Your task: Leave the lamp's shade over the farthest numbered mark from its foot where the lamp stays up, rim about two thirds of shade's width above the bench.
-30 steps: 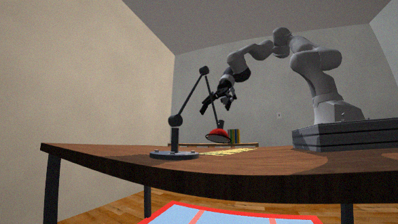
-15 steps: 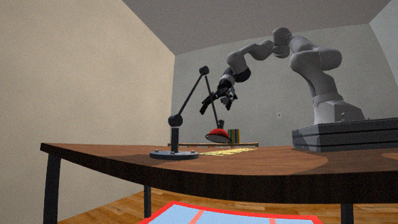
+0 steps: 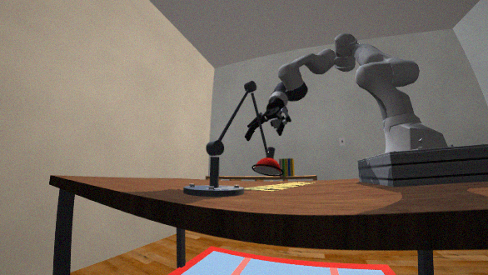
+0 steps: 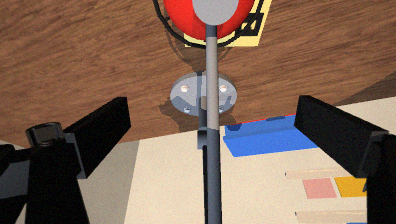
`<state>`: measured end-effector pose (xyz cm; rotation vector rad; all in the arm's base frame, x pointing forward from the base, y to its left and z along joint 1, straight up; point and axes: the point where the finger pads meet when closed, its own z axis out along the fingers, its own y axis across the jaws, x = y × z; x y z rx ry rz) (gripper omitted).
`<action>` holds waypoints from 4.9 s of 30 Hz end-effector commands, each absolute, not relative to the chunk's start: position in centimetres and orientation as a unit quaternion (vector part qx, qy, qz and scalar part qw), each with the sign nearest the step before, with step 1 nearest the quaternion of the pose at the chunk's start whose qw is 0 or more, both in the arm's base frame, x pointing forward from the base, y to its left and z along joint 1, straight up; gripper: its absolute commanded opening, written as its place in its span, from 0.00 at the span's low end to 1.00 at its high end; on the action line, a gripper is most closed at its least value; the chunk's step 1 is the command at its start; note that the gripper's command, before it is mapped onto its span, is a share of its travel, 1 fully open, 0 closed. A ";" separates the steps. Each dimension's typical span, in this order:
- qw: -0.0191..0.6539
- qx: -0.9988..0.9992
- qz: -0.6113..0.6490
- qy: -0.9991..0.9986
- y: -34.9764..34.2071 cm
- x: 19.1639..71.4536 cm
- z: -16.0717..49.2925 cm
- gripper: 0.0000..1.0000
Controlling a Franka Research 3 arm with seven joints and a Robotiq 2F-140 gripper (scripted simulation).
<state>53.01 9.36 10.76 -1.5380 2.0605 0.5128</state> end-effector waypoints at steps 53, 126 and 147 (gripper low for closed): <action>0.257 -0.567 0.189 0.759 5.8 51.9 15.6 1.00; 0.272 -0.562 0.175 0.761 1.7 52.2 20.4 1.00; 0.272 -0.562 0.175 0.761 1.7 52.2 20.4 1.00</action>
